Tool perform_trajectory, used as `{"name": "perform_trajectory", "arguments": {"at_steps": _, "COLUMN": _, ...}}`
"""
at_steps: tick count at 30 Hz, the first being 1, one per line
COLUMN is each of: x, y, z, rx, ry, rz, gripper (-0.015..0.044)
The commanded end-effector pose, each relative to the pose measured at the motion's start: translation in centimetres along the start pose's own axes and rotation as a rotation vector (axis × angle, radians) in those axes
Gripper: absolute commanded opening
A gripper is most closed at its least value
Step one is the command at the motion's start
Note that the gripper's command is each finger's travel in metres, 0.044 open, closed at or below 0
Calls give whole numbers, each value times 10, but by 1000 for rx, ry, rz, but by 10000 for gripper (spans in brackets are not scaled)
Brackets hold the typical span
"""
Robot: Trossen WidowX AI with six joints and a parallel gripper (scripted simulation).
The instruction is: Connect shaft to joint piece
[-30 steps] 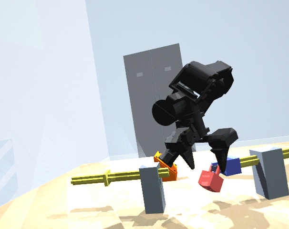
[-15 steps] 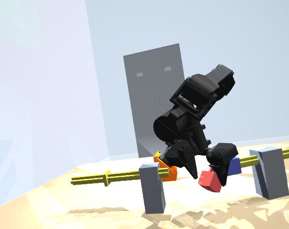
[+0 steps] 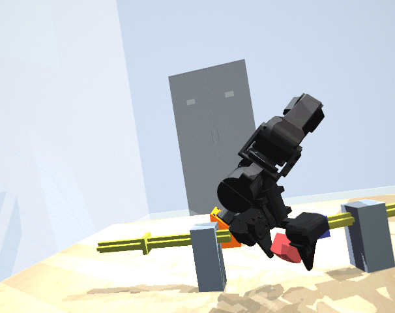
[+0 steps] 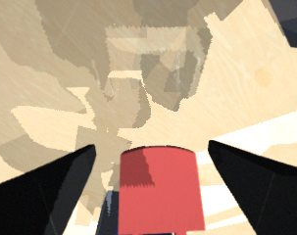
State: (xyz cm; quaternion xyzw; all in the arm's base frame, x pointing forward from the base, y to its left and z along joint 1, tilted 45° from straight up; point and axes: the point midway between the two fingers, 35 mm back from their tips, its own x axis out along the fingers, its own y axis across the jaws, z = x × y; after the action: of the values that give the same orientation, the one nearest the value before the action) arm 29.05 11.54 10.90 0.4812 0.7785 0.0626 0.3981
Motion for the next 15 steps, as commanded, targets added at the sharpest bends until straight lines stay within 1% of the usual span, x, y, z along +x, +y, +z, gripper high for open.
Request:
{"name": "perform_trajectory", "arguments": {"at_steps": 1, "x": 7, "y": -1, "z": -1, "rx": 8, "ry": 5, "rz": 1, "gripper": 440}}
{"name": "perform_trajectory", "arguments": {"at_steps": 11, "x": 21, "y": -1, "z": -1, "rx": 7, "ry": 7, "rz": 2, "gripper": 440}}
{"name": "perform_trajectory", "arguments": {"at_steps": 15, "x": 21, "y": -1, "z": -1, "rx": 7, "ry": 7, "rz": 2, "gripper": 335}}
